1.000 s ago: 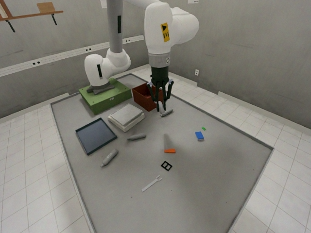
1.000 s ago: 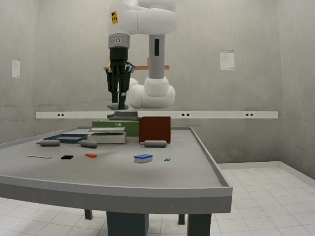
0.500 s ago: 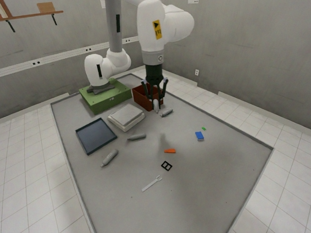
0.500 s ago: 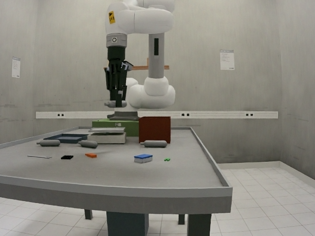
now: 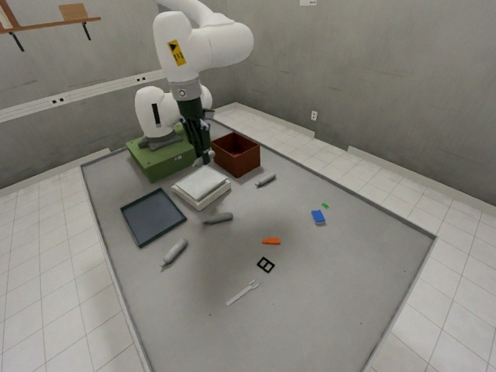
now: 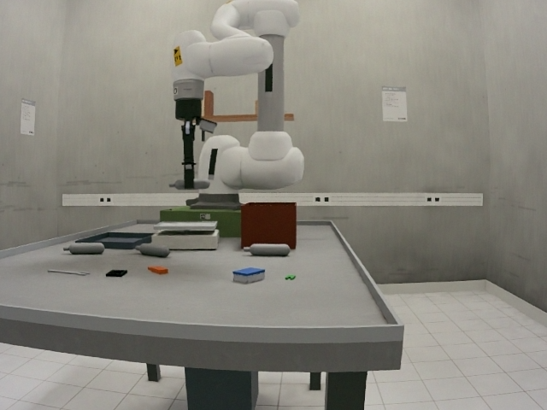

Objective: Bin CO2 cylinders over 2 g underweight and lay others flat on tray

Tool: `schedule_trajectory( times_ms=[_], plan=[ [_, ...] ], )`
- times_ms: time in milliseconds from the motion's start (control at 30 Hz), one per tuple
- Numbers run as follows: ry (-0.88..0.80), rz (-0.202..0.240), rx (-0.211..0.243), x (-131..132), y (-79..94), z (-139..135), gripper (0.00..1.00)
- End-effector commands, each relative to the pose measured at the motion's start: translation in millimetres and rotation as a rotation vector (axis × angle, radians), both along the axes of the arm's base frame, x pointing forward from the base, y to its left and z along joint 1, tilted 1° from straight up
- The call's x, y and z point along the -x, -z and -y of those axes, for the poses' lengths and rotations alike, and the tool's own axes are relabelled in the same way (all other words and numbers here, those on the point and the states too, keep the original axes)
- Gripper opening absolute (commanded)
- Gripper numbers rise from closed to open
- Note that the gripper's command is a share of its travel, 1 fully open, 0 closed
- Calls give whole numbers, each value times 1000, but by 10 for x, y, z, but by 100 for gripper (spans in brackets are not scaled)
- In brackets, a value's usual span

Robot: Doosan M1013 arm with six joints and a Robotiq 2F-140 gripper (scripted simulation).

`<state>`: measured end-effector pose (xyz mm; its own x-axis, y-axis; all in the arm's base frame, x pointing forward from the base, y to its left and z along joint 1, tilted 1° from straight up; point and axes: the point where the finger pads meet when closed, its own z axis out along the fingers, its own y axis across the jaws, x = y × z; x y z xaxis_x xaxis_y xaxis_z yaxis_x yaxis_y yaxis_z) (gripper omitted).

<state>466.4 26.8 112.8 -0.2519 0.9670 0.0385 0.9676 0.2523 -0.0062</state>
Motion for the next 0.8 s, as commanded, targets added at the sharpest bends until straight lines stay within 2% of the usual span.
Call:
schedule_trajectory(
  times_ms=[0,233,567,633,767],
  plan=[
    [61,12,21,273,-11,165,10],
    [61,12,21,273,102,165,10],
    [61,12,21,274,500,166,10],
    [61,12,21,274,500,166,10],
    [61,12,21,274,666,167,10]
  ],
)
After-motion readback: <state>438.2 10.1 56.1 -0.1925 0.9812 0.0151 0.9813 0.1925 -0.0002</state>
